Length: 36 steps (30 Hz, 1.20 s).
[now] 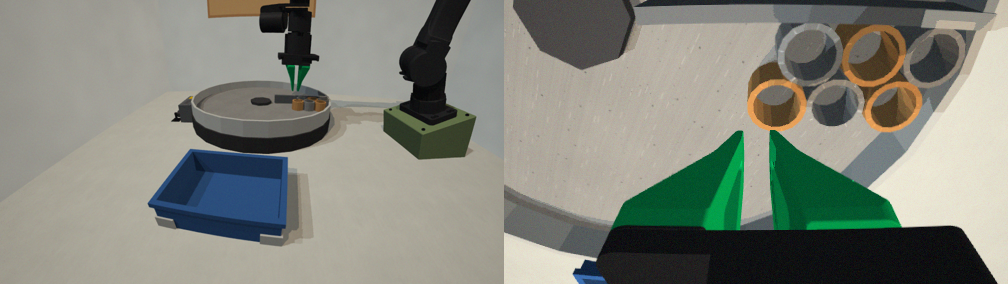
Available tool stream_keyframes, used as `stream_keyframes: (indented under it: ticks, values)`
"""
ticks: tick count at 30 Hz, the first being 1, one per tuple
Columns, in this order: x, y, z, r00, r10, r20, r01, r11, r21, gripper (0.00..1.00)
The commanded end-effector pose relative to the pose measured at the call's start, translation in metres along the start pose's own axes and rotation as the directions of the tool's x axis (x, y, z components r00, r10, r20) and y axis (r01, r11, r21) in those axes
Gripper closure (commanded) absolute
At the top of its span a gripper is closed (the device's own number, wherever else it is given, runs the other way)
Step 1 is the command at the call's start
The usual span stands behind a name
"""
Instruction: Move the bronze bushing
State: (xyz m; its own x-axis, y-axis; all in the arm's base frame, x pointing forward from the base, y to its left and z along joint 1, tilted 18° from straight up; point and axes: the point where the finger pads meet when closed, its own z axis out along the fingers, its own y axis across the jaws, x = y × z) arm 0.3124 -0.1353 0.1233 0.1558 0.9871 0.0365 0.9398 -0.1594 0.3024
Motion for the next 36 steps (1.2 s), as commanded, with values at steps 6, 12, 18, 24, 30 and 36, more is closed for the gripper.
stream_keyframes:
  ticks: [6,12,18,24,30,36]
  values:
    - [-0.0108,0.0202,-0.0143,1.000,0.012,0.024,-0.011,0.999,-0.051,0.88]
    - [-0.0138,0.0250,-0.0151,1.000,-0.002,0.024,0.003,0.999,-0.053,0.88]
    - [-0.0138,0.0254,-0.0165,1.000,0.001,0.025,0.001,0.998,-0.057,0.88]
    - [-0.0138,0.0254,-0.0165,1.000,0.001,0.025,0.001,0.998,-0.057,0.88]
    - [-0.0138,0.0254,-0.0165,1.000,0.001,0.025,0.001,0.998,-0.057,0.88]
    - [-0.0138,0.0254,-0.0165,1.000,0.001,0.025,0.001,0.998,-0.057,0.88]
